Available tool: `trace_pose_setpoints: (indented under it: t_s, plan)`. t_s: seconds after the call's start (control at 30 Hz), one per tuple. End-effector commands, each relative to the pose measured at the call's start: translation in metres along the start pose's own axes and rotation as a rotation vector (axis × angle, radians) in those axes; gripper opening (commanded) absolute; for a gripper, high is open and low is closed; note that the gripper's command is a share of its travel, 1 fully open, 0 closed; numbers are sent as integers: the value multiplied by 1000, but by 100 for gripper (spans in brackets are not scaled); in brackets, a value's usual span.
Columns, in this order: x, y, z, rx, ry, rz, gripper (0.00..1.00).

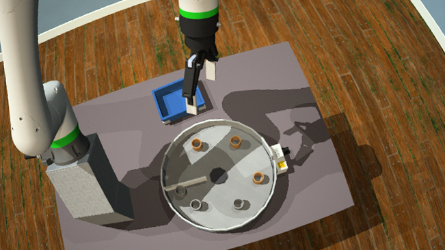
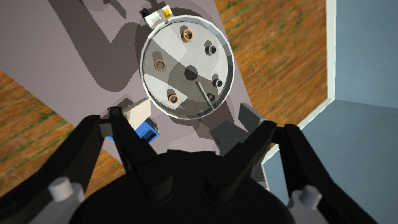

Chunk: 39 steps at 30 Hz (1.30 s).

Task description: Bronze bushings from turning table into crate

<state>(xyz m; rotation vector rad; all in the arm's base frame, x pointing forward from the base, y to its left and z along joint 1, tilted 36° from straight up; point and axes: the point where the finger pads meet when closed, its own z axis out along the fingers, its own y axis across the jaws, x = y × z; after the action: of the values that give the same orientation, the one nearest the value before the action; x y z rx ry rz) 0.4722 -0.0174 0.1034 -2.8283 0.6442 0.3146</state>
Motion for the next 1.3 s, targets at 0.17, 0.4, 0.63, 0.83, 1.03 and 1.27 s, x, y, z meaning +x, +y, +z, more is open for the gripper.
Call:
trace_pose_setpoints:
  t_s: [0.17, 0.4, 0.63, 0.83, 1.03, 1.27]
  plan:
    - [8, 52, 117, 138, -92, 306, 100]
    - [-8, 86, 189, 246, -165, 630, 100]
    - [-31, 117, 254, 310, -211, 882, 100]
    - [-46, 135, 291, 329, -226, 973, 100]
    - [-47, 135, 292, 330, -226, 975, 100]
    - [-47, 135, 292, 330, -226, 975, 100]
